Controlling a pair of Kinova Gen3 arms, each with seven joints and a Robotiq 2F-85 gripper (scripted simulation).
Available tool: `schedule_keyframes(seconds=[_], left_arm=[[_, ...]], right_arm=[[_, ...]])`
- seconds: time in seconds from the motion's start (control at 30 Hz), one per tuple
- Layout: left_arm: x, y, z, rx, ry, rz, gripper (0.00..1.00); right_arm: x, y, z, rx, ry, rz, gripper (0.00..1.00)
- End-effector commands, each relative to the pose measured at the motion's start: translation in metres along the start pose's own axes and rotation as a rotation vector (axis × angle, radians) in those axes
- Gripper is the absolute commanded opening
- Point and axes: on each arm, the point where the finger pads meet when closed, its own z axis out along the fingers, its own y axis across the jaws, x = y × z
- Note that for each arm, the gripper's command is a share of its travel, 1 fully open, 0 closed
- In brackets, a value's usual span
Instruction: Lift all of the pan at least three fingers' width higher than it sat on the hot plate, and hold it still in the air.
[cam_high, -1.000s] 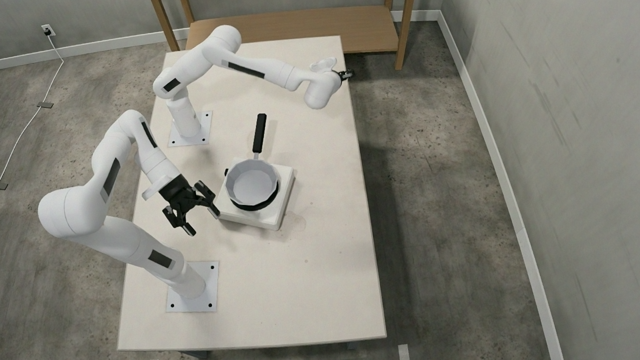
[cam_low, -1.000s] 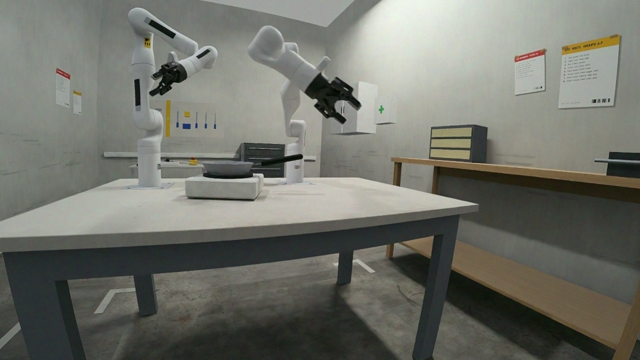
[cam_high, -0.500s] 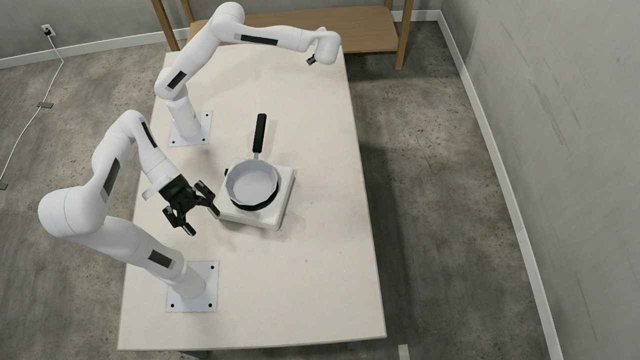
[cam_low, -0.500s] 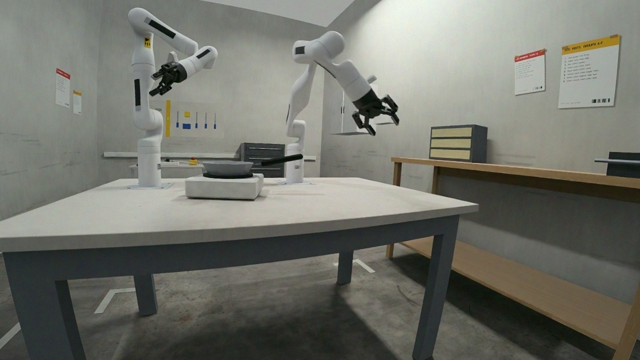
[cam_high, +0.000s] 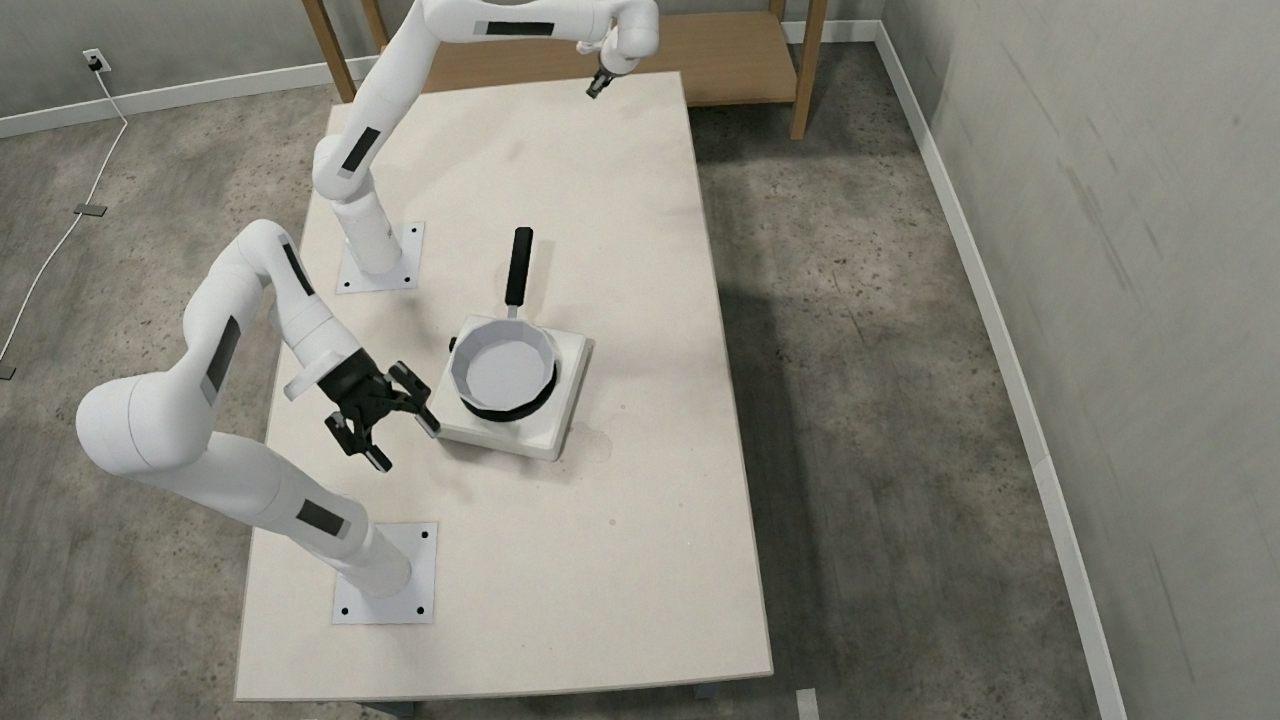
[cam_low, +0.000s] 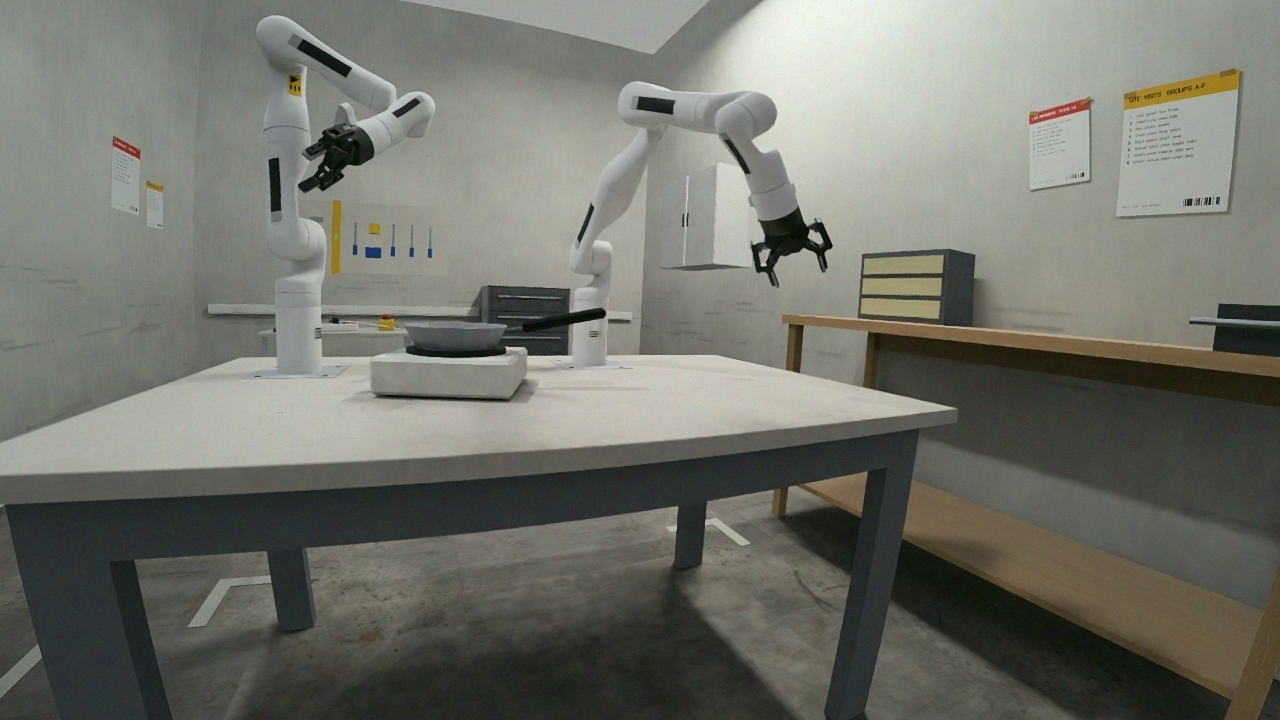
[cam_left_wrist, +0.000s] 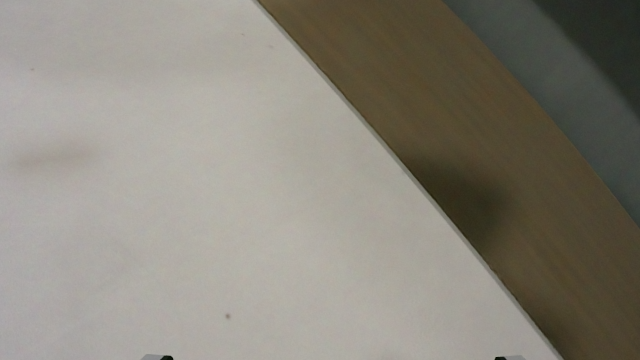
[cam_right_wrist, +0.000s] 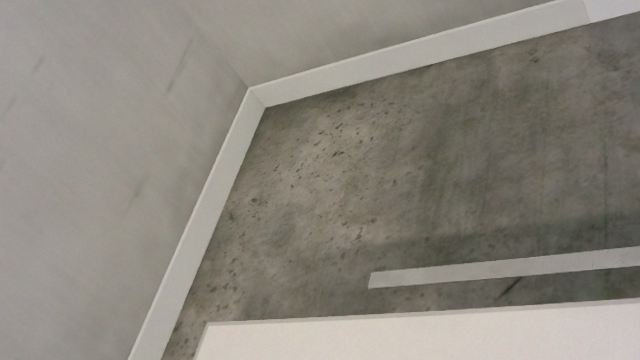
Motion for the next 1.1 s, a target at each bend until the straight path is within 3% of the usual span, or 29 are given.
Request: schedule_keyframes(seconds=[0.0,0.1,0.17,0.23,0.57,1.07], left_arm=[[0.037,0.008,0.034,0.076,-0.014,-0.129,1.000],[0.055,0.008,0.049,0.114,-0.013,-0.192,1.000],[0.055,0.008,0.049,0.114,-0.013,-0.192,1.000],[0.075,0.008,0.065,0.155,-0.012,-0.260,1.000],[0.126,0.002,0.103,0.254,-0.007,-0.439,1.000],[0.175,-0.010,0.136,0.346,0.000,-0.625,1.000]], right_arm=[[0.000,0.000,0.000,0.000,0.000,0.001,1.000],[0.000,0.000,0.000,0.000,0.000,0.001,1.000],[0.000,0.000,0.000,0.000,0.000,0.001,1.000],[0.000,0.000,0.000,0.000,0.000,0.001,1.000],[0.000,0.000,0.000,0.000,0.000,0.001,1.000],[0.000,0.000,0.000,0.000,0.000,0.001,1.000]])
